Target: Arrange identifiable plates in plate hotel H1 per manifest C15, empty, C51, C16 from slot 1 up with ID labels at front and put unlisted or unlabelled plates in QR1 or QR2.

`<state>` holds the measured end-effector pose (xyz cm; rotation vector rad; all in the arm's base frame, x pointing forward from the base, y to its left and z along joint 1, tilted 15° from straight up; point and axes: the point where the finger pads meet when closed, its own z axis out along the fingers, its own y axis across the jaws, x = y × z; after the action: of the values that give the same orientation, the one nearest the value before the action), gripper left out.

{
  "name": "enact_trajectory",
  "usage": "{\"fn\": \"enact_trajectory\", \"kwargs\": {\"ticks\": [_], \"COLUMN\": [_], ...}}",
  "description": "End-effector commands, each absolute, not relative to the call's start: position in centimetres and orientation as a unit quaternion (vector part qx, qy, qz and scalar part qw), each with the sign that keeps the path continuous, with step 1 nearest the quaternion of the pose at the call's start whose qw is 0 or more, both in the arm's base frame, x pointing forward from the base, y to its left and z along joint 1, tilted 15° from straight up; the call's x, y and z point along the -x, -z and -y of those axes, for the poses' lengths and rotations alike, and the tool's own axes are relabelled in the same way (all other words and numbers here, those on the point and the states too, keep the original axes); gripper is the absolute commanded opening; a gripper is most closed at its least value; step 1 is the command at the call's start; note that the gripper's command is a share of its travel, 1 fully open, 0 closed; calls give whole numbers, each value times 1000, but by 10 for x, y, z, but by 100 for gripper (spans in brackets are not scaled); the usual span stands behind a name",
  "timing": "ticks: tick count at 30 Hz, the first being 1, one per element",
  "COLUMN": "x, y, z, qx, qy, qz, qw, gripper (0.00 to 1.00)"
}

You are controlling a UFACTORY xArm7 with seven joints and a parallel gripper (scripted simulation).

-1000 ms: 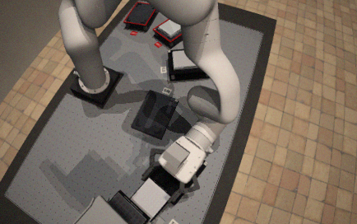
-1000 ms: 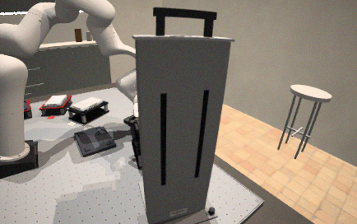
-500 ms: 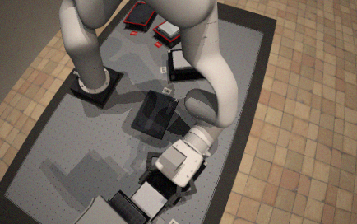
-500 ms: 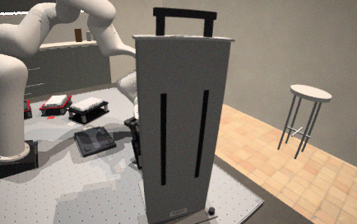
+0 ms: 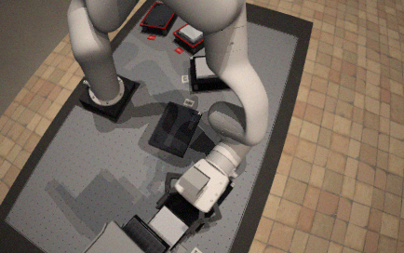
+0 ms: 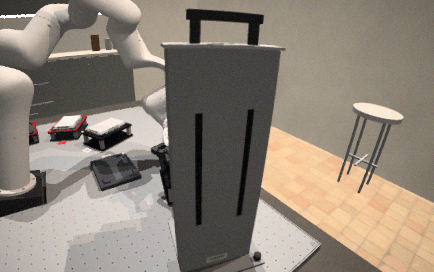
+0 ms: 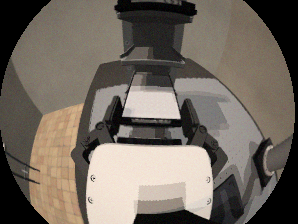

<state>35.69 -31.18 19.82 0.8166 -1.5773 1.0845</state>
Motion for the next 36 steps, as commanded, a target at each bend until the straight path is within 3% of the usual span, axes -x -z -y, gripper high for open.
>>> {"fn": "enact_trajectory", "kwargs": {"ticks": [1,36], "x": [-357,-353], "y": [-199,-197], "z": [313,324], "qx": [-337,-337], "qy": [-450,-450], "qz": [654,654], "qw": [505,505], "gripper": [0,0]}}
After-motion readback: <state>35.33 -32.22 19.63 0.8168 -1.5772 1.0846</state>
